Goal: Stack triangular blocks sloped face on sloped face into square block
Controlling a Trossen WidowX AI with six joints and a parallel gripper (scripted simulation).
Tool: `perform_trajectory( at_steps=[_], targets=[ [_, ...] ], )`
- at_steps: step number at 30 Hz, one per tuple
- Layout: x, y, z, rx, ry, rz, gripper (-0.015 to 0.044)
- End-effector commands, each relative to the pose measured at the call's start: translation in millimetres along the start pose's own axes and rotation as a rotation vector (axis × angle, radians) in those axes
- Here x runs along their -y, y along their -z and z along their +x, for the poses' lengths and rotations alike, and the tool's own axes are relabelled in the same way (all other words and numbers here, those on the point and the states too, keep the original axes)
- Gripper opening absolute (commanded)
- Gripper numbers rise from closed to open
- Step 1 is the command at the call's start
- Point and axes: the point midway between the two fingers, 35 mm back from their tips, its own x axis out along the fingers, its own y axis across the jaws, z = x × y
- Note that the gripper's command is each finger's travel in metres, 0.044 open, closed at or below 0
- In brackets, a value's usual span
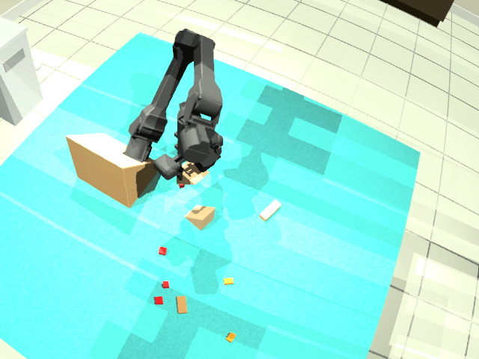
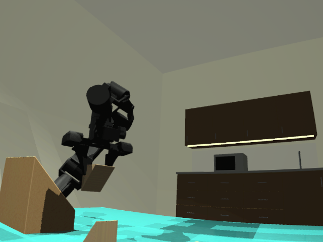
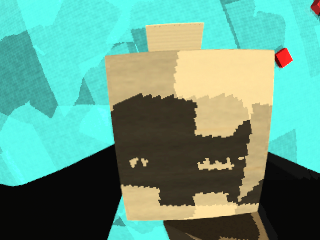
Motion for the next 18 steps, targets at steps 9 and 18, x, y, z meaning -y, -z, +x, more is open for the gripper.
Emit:
perform_trajectory(
  at_steps=[9,18],
  targets=[
    [10.9,7.4,15.3,-0.006,-0.017,-0.002,0.0],
    [8.0,-5.7,56.1,-0.005,-0.018,-0.003,0.0]
  ],
)
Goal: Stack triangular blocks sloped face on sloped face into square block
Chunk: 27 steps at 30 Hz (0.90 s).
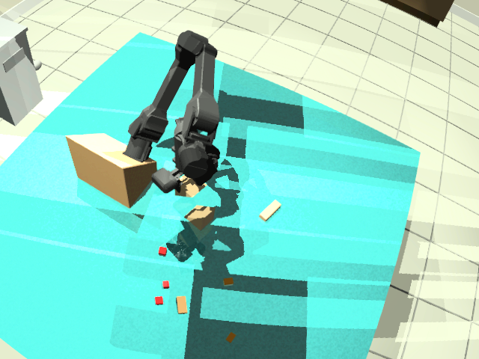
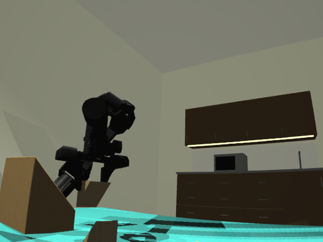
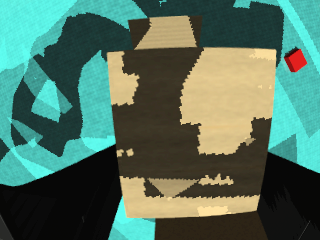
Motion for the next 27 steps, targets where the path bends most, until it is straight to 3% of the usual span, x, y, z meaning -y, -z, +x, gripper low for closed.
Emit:
perform_trajectory(
  at_steps=[1,19,27],
  targets=[
    [-2.5,-4.4,20.3,0.0,-0.008,0.002,0.0],
    [-10.9,-19.0,64.0,-0.001,-0.014,0.0,0.0],
    [-10.4,-16.8,64.0,-0.002,-0.006,-0.017,0.0]
  ],
)
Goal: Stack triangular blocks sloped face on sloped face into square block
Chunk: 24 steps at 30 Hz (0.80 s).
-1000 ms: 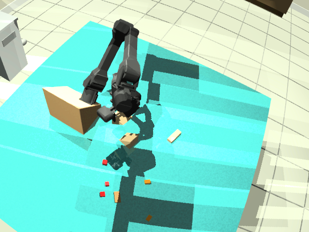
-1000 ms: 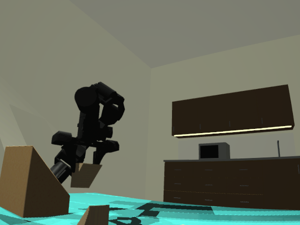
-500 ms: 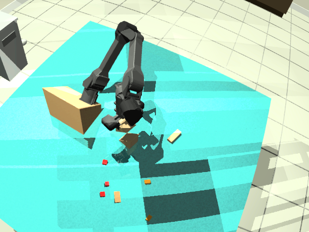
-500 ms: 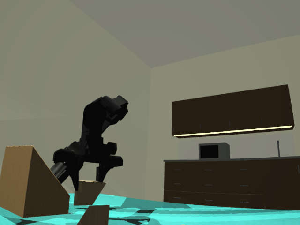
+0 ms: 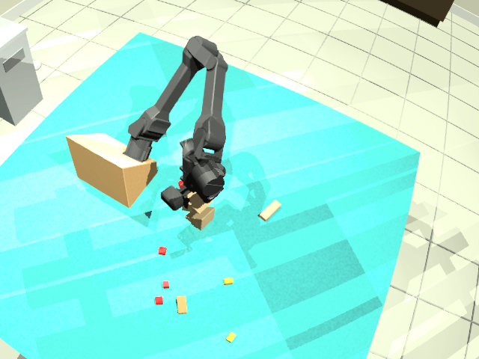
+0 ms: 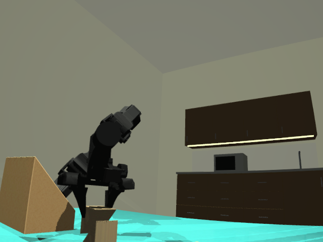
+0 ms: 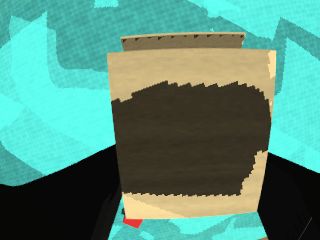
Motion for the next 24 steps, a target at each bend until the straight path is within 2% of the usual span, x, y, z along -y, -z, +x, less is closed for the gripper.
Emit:
perform_trajectory(
  at_steps=[1,24],
  targets=[
    [-0.5,1.6,1.2,0.0,0.002,-0.014,0.0],
    [0.0,1.4,1.4,0.002,0.007,-0.019,0.0]
  ],
)
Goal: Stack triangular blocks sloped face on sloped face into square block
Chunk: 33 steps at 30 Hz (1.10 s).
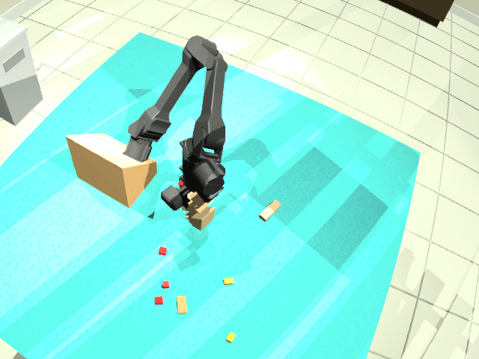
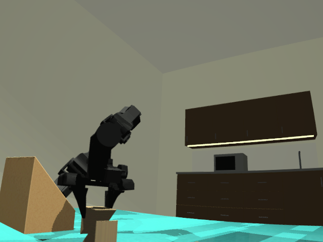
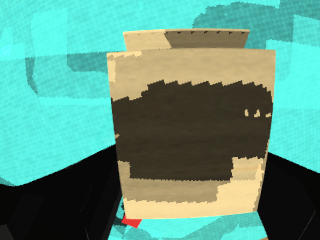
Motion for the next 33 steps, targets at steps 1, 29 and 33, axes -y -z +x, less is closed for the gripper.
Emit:
perform_trajectory(
  at_steps=[1,29,33],
  targets=[
    [0.8,-0.3,0.4,0.001,0.005,-0.007,0.0],
    [0.2,-5.5,17.2,0.001,0.006,-0.007,0.0],
    [0.3,-6.0,19.7,0.001,0.006,-0.007,0.0]
  ],
)
